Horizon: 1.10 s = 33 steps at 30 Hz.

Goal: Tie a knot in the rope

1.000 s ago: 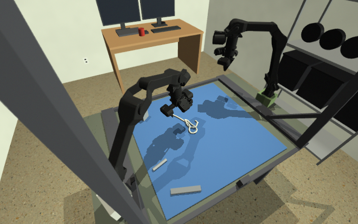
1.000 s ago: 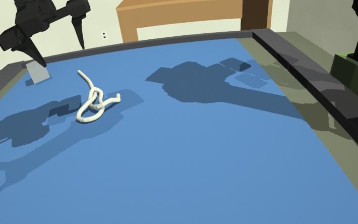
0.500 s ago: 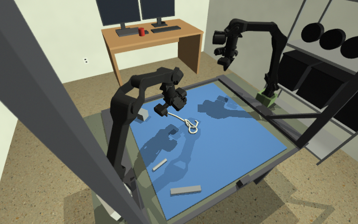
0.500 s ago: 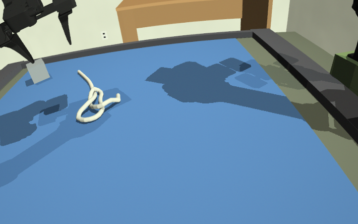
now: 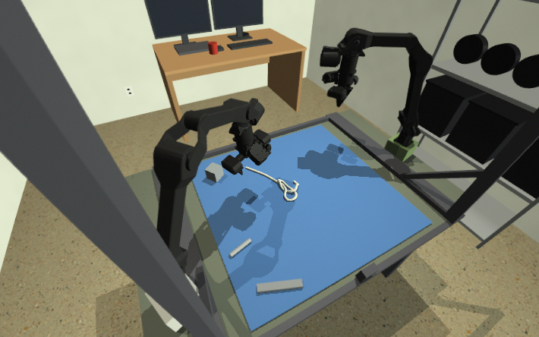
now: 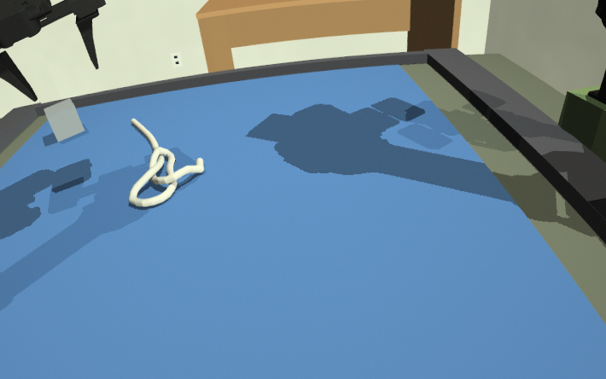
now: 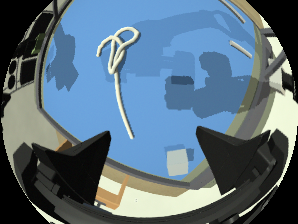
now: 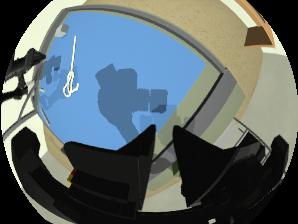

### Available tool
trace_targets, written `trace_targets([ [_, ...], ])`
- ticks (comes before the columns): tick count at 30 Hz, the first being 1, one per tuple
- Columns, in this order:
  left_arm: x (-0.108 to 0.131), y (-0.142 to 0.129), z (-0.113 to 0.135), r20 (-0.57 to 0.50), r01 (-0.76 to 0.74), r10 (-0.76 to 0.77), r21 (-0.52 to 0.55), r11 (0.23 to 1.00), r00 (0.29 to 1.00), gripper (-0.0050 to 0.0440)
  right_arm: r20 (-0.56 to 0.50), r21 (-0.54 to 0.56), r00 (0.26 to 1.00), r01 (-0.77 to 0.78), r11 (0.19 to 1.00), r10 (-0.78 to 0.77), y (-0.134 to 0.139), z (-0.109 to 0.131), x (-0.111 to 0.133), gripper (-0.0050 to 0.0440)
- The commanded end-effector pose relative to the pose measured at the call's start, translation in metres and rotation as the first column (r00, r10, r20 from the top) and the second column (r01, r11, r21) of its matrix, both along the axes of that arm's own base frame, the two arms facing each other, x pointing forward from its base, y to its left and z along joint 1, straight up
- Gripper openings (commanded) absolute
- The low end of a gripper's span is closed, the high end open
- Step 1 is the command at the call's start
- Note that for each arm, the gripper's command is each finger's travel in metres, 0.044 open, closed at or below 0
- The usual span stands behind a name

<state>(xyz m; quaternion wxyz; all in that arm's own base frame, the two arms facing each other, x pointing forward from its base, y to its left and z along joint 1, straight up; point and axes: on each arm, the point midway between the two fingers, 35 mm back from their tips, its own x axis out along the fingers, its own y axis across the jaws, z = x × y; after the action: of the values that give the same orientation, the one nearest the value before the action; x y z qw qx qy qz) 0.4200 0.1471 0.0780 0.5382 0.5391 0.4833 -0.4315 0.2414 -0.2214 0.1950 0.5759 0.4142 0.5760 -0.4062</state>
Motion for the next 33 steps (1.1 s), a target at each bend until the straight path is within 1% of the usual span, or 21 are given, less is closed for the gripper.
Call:
trace_targets([
  [1,-0.007,0.007,0.015,0.027,-0.021,0.021,0.013,1.0,0.999,0.044,0.016,-0.018,1.0,-0.002,1.0,0.002,0.0,0.008,-0.001,0.0085],
  [2,-0.011,0.01,0.016,0.027,-0.03,0.029,0.013,0.999,0.999,0.044,0.016,-0.018,1.0,-0.002,1.0,0.002,0.0,0.008,-0.001,0.0085],
  [7,-0.015,0.013,0.018,0.027,-0.039,0.039,0.012,0.999,0.999,0.044,0.016,-0.018,1.0,-0.002,1.0,0.002,0.0,0.008,-0.001,0.0085],
  [19,-0.042,0.034,0.028,0.027,-0.101,0.1,0.011,0.995,0.995,0.044,0.016,-0.018,1.0,-0.002,1.0,0.002,0.0,0.008,-0.001,0.0085],
  [29,-0.045,0.037,0.03,0.026,-0.108,0.108,0.011,0.994,0.994,0.044,0.016,-0.018,1.0,-0.002,1.0,0.002,0.0,0.008,-0.001,0.0085],
  [33,-0.045,0.037,0.029,0.03,-0.128,0.127,0.004,0.992,0.991,0.0344,0.016,-0.018,1.0,-0.002,1.0,0.002,0.0,0.008,-0.001,0.0085],
])
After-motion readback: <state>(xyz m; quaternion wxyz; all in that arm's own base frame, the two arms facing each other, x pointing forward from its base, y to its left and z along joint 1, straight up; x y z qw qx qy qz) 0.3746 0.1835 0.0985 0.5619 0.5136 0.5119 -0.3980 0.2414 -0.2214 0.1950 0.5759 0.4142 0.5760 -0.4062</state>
